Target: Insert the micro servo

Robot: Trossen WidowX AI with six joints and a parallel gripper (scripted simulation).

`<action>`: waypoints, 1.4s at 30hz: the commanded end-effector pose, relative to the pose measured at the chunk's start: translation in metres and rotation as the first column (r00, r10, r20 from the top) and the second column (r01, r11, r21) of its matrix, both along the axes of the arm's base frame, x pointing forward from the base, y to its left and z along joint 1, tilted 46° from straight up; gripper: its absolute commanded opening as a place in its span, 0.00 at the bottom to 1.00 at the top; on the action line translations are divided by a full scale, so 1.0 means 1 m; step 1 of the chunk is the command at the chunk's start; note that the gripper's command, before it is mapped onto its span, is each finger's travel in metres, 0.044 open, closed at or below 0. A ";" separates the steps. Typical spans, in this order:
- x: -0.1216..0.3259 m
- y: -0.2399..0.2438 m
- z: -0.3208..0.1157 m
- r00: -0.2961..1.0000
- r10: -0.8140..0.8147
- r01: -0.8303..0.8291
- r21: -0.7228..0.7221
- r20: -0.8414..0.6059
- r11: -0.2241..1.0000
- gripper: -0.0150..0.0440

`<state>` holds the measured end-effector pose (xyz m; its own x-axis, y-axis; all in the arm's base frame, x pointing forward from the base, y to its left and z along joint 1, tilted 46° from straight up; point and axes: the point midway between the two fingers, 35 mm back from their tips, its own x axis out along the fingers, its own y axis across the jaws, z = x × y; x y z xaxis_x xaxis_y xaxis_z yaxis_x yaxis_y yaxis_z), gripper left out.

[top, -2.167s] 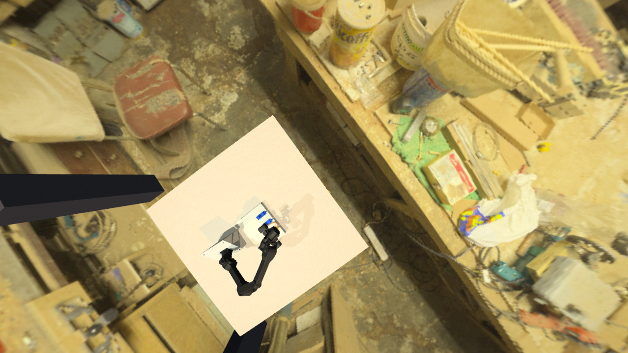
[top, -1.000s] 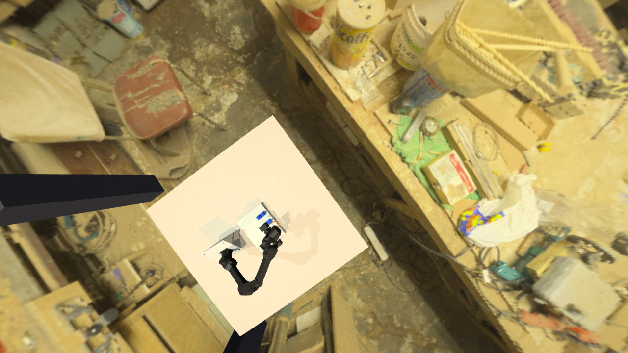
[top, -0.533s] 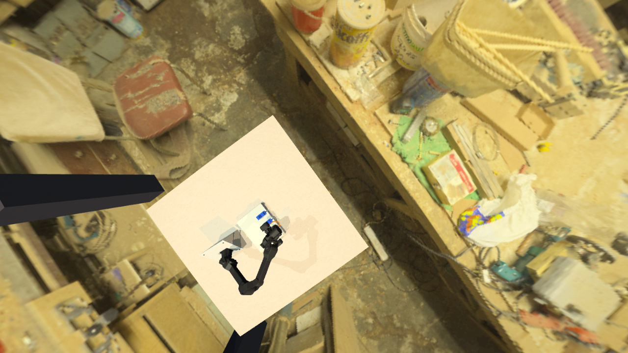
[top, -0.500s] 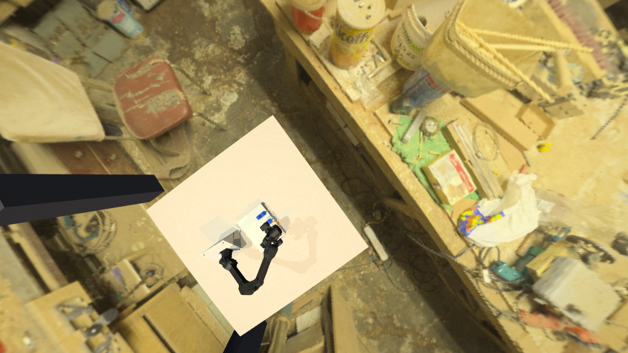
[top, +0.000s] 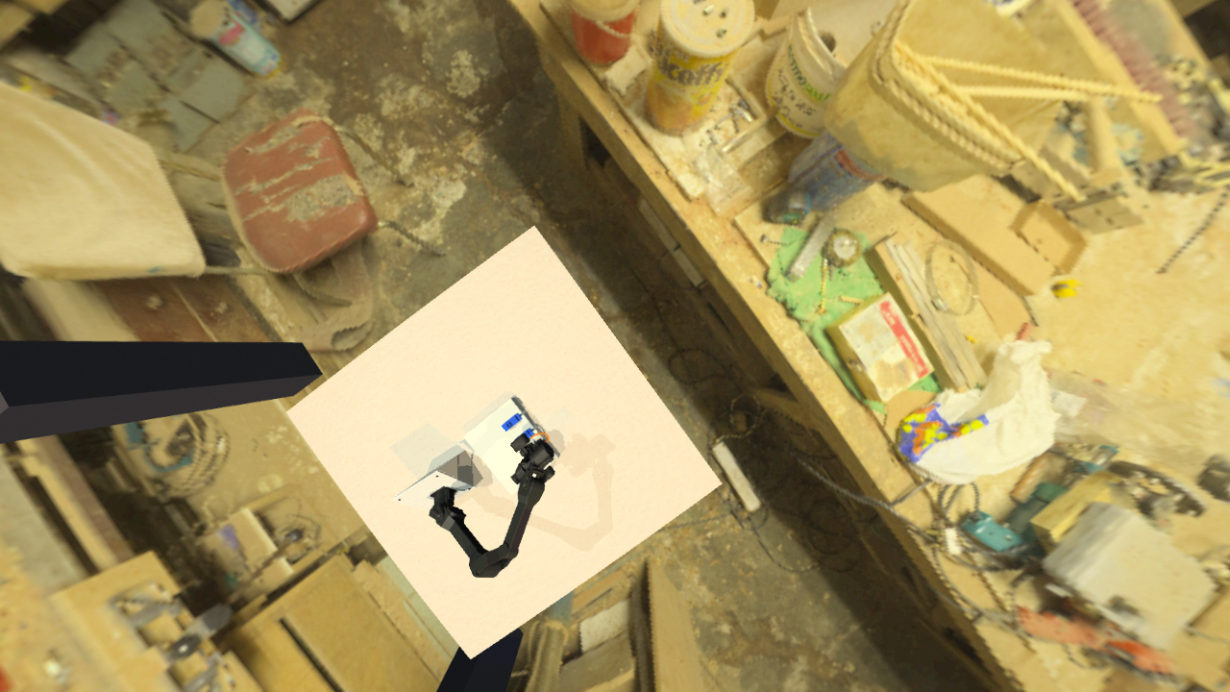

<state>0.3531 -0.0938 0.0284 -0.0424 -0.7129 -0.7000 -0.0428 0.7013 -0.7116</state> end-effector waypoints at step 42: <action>-0.061 0.046 0.045 1.000 0.013 -0.013 0.010 -0.005 1.000 0.93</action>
<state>0.3222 -0.0663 0.0555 -0.0447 -0.7104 -0.7024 -0.0525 0.7038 -0.7085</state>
